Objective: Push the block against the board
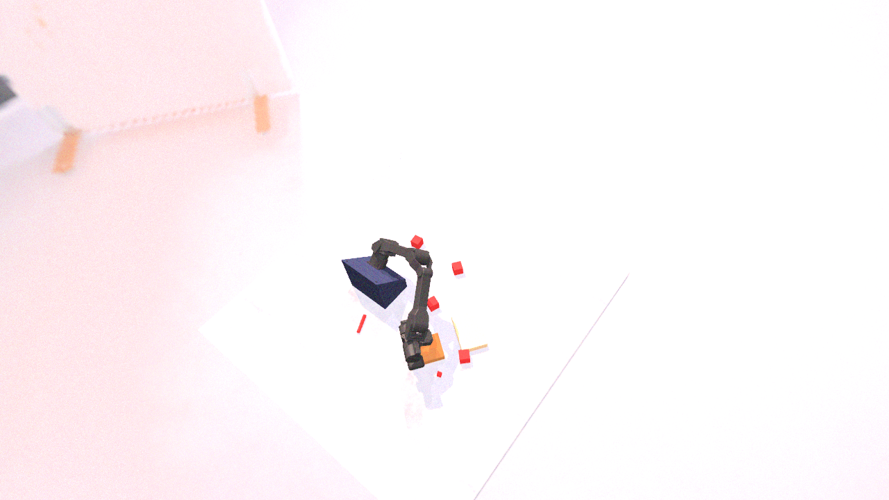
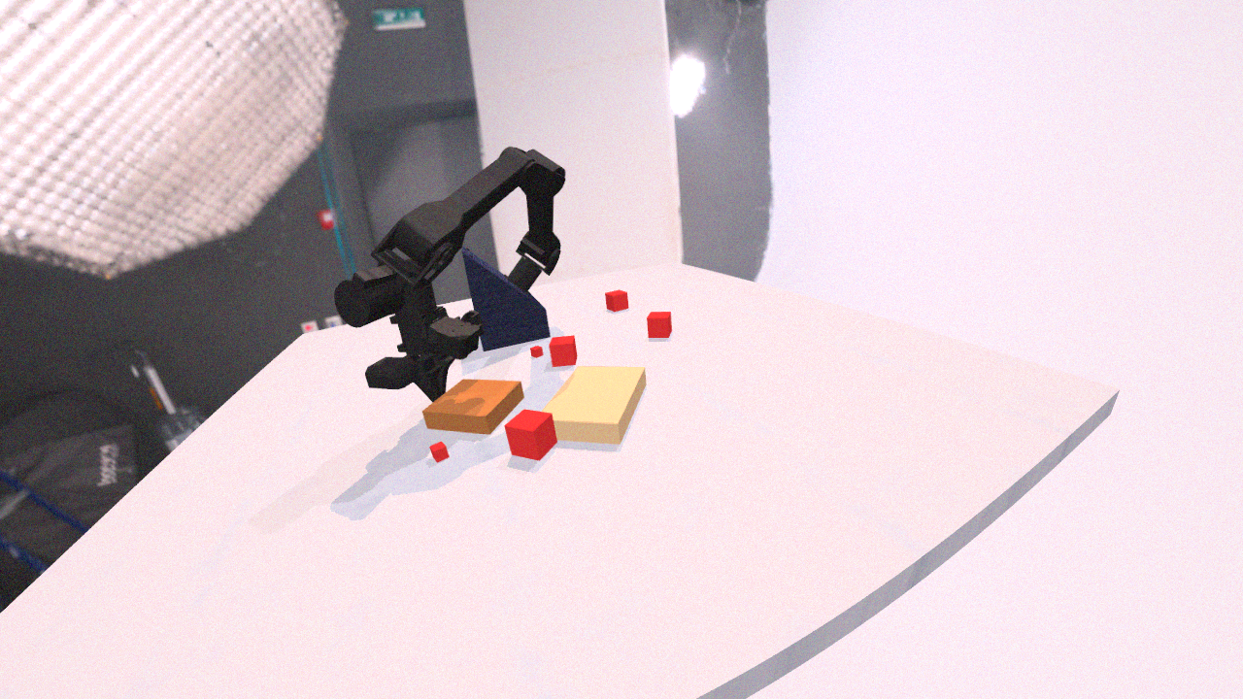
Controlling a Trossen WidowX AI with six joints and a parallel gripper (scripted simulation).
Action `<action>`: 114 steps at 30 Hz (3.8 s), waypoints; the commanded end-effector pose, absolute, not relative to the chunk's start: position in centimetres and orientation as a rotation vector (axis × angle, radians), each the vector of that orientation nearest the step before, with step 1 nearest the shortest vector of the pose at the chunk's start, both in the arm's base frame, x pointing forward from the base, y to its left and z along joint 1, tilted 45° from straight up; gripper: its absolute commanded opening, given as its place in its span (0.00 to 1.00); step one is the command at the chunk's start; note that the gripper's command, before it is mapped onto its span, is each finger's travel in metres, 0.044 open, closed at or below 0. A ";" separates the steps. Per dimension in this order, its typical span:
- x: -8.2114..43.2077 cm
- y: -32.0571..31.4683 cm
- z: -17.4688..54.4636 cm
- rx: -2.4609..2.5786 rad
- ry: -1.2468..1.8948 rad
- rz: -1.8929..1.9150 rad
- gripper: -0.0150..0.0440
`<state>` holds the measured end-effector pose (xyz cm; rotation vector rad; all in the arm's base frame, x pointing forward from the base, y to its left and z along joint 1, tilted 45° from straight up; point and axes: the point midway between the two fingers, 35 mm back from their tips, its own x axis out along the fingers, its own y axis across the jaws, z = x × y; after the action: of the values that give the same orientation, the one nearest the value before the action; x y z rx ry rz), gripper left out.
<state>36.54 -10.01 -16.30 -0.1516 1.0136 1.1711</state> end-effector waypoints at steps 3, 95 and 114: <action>37.0 -9.3 -15.8 -0.146 1.011 1.176 0.25; 37.2 -11.9 -12.6 -0.143 1.009 1.178 0.25; 38.5 -8.3 -13.3 -0.141 1.008 1.179 0.25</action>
<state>38.72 -10.91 -11.01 -0.1601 1.0014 1.1670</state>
